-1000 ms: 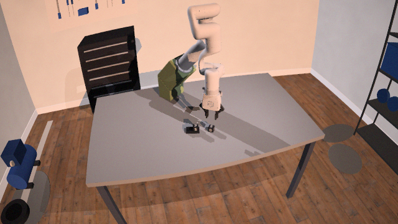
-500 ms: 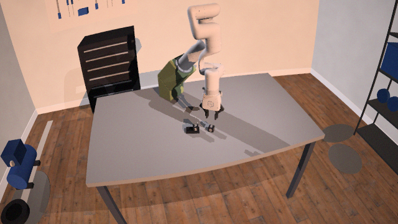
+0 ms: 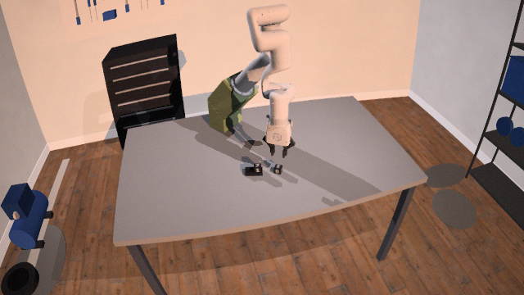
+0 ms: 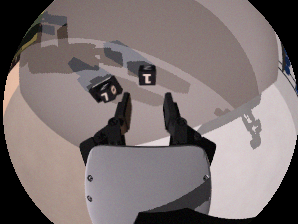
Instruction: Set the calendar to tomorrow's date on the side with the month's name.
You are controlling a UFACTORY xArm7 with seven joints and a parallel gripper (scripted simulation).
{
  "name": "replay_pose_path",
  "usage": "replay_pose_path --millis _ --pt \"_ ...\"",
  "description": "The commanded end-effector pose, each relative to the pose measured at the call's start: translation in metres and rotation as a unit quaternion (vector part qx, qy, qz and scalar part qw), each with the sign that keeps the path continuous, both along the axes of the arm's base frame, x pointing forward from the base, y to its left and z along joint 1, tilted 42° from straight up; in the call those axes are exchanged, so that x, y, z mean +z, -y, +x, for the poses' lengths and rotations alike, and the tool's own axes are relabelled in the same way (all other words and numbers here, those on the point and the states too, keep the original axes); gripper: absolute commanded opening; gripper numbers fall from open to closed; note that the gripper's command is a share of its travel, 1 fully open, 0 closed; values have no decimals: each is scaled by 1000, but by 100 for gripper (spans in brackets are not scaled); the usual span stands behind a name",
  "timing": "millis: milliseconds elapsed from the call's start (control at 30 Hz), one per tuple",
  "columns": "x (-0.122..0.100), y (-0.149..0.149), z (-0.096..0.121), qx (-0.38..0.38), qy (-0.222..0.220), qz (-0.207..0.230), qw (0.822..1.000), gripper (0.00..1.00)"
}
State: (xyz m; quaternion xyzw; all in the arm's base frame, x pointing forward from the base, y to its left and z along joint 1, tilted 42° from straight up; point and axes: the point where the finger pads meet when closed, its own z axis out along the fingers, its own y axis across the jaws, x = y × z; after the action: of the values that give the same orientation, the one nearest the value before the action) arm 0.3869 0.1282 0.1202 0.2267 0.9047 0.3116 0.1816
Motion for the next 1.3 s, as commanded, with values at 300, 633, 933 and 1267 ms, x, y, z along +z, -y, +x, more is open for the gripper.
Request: replay_pose_path --millis 300,633,933,1267 --pt "-1 -1 1 -1 1 0 1000 49" --pt "-8 -5 6 -1 1 0 1000 49" --pt "-15 -9 10 -1 1 0 1000 49" --pt "-28 -17 18 -1 1 0 1000 49"
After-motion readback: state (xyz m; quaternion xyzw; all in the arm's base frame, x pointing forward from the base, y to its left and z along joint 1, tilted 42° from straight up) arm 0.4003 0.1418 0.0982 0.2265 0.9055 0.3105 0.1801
